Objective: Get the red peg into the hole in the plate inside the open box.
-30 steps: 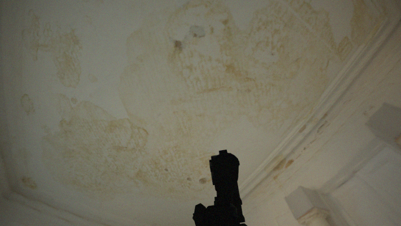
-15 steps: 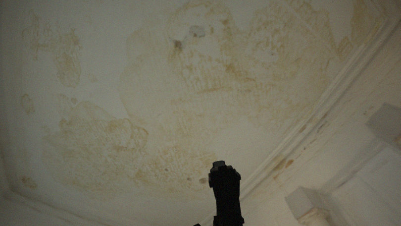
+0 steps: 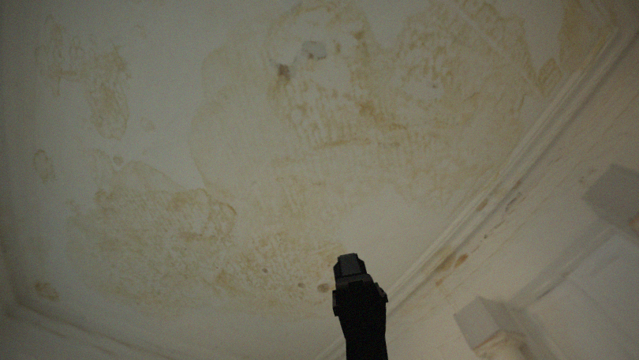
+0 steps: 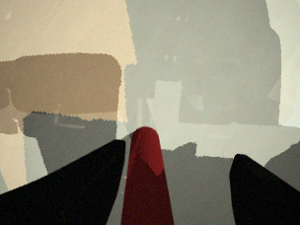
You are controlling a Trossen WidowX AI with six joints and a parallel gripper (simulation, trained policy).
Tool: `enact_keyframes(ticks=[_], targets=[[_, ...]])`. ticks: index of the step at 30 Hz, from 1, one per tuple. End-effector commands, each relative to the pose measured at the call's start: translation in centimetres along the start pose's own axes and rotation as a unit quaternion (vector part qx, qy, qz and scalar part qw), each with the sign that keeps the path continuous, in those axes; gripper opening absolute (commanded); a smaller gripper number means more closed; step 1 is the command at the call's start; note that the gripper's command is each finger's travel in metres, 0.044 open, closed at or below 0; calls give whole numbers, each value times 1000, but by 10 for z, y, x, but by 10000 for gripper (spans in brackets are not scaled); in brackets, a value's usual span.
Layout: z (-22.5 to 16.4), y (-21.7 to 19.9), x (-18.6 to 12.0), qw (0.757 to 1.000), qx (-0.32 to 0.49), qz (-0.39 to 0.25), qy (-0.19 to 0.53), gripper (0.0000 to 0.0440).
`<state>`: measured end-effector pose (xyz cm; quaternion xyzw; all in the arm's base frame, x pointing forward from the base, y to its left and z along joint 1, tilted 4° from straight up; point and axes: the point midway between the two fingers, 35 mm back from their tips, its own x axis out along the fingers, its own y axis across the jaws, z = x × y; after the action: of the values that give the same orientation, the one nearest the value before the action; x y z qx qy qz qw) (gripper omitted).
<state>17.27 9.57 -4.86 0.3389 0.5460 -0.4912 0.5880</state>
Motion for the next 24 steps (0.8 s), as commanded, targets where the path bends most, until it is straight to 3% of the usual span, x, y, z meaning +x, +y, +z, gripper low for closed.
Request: enact_keyframes(ticks=[1,8,24], targets=[[-3,3,5,1000,-8,4,4,146],[-9,11,9,999,-26,13,14,21],[-4,34,-25,998,-5,63,27,0]])
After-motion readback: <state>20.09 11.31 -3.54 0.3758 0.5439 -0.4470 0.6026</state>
